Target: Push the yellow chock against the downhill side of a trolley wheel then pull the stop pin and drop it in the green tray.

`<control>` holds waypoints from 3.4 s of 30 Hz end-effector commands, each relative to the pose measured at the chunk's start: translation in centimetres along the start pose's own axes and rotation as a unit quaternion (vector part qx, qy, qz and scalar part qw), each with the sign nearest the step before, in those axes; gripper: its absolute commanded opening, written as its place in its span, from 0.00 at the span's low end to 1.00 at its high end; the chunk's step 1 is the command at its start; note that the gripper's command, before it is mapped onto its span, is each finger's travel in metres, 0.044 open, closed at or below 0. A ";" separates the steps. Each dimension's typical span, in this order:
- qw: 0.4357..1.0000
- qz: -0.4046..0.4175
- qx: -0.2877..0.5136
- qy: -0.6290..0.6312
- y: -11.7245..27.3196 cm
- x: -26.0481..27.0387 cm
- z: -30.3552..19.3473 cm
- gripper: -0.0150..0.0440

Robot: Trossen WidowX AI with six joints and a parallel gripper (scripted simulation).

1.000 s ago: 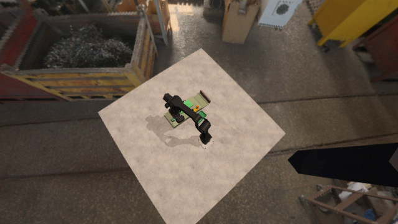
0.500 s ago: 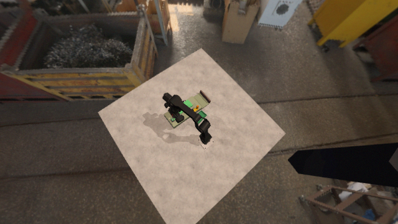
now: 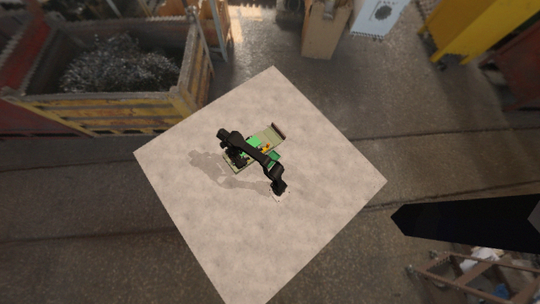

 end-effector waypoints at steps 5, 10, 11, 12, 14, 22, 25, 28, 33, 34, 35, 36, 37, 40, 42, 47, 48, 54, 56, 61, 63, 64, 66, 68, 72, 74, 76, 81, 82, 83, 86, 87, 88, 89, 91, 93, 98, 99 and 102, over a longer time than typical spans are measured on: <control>1.000 0.004 0.001 0.000 0.2 0.0 -1.0 0.25; 1.000 0.004 0.001 0.000 0.0 -1.5 -1.0 0.25; 1.000 0.004 0.001 0.000 0.0 -1.8 -1.0 0.25; 1.000 0.003 0.001 0.000 -0.1 -2.1 -1.1 0.25; 1.000 0.003 0.001 0.000 -0.1 -2.7 -1.1 0.25; 1.000 0.002 0.002 0.000 -0.2 -5.3 -1.4 0.25; 1.000 0.002 0.002 -0.001 -0.3 -6.2 -1.5 0.25; 1.000 0.001 0.002 -0.001 -0.3 -7.1 -1.6 0.25; 1.000 0.001 0.002 -0.001 -0.2 -8.1 -1.8 0.25; 1.000 0.001 0.002 -0.001 -0.2 -8.1 -1.8 0.25; 1.000 0.001 0.002 -0.001 -0.2 -8.1 -1.8 0.25; 1.000 0.001 0.002 -0.001 -0.2 -8.1 -1.7 0.25; 1.000 0.001 0.002 -0.001 -0.2 -8.1 -1.5 0.25; 1.000 0.001 0.001 -0.001 -0.1 -8.1 -0.5 0.25; 1.000 0.001 0.001 -0.001 0.0 -8.1 0.3 0.25; 1.000 0.001 0.000 -0.001 0.1 -8.2 2.3 0.25; 1.000 0.001 0.000 -0.001 0.1 -8.2 2.6 0.25; 1.000 0.001 -0.001 -0.001 0.3 -8.3 4.8 0.25; 1.000 0.001 -0.002 -0.001 0.4 -8.4 5.5 0.25; 1.000 0.001 -0.002 -0.001 0.6 -8.5 7.4 0.25; 1.000 0.001 -0.003 -0.001 0.7 -8.5 8.1 0.25; 1.000 0.001 -0.003 -0.001 0.7 -8.6 8.4 0.25; 1.000 0.001 -0.003 -0.001 0.8 -8.6 9.2 0.25; 1.000 0.001 -0.004 -0.001 0.9 -8.7 9.9 0.25; 1.000 0.001 -0.004 -0.001 1.1 -8.7 11.3 0.25; 1.000 0.001 -0.005 -0.001 1.2 -8.8 12.0 0.25; 1.000 0.001 -0.005 -0.001 1.3 -8.8 12.7 0.25; 1.000 0.001 -0.006 -0.001 1.6 -9.0 14.4 0.25; 1.000 0.001 -0.006 -0.001 1.6 -9.0 14.8 0.25; 1.000 0.001 -0.006 -0.001 1.7 -9.1 15.1 0.25; 1.000 0.000 -0.007 -0.001 1.8 -9.2 16.2 0.25; 1.000 0.000 -0.007 -0.001 1.8 -9.2 16.5 0.25; 1.000 0.000 -0.007 -0.001 1.9 -9.3 16.8 0.25; 1.000 0.000 -0.007 -0.001 1.9 -9.3 17.2 0.25; 1.000 0.000 -0.007 -0.001 2.0 -9.4 17.9 0.25; 1.000 0.000 -0.008 -0.001 2.1 -9.5 18.6 0.25; 1.000 0.000 -0.009 -0.001 2.4 -9.7 20.5 0.25; 1.000 0.000 -0.009 -0.001 2.5 -9.7 20.9 0.25; 1.000 0.000 -0.009 -0.001 2.7 -9.8 21.9 0.25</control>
Point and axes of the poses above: the point midway between the two fingers, 35 mm back from their tips, its own y axis back along the fingers, its own x axis across the jaws, z = x × y, the point moved 8 cm from there along y, back along the fingers, and after that the axes turned 4 degrees about y, right-handed, at the moved point
